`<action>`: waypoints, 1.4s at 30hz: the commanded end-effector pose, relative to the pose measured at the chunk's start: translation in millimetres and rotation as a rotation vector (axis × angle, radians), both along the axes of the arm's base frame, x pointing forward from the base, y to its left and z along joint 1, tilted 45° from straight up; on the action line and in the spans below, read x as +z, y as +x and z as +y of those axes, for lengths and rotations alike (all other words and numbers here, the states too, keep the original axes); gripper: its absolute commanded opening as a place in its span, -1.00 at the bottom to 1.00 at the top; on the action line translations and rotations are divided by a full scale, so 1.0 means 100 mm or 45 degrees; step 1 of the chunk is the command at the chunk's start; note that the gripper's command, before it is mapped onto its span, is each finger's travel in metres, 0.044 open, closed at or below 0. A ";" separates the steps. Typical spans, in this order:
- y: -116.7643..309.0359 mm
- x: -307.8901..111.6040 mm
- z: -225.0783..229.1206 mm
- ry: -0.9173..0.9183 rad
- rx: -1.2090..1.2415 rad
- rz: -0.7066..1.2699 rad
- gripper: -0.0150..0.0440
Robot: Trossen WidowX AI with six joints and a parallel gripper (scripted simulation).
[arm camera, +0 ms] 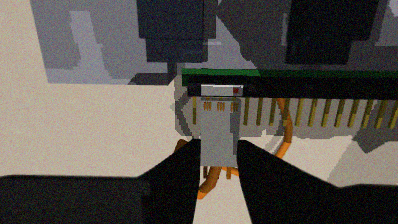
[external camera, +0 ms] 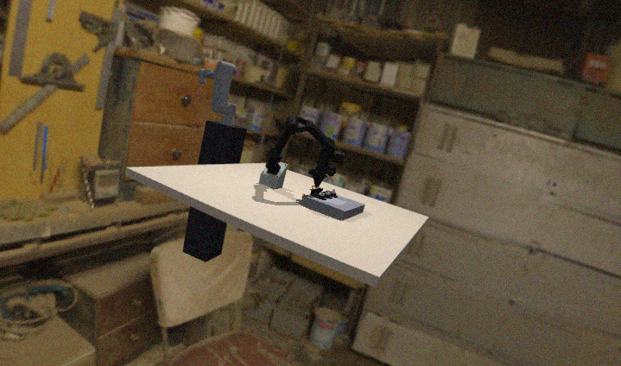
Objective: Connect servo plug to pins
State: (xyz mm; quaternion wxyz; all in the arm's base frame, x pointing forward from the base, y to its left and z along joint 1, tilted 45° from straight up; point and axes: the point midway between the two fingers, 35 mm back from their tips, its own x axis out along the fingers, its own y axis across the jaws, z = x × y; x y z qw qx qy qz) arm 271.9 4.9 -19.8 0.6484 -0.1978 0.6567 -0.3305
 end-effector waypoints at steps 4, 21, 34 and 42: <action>0.03 -0.01 -0.02 -0.007 0.007 0.001 -0.31; 0.07 0.41 0.39 -0.005 0.007 0.002 1.00; 0.07 0.41 0.39 -0.005 0.007 0.002 1.00; 0.07 0.41 0.39 -0.005 0.007 0.002 1.00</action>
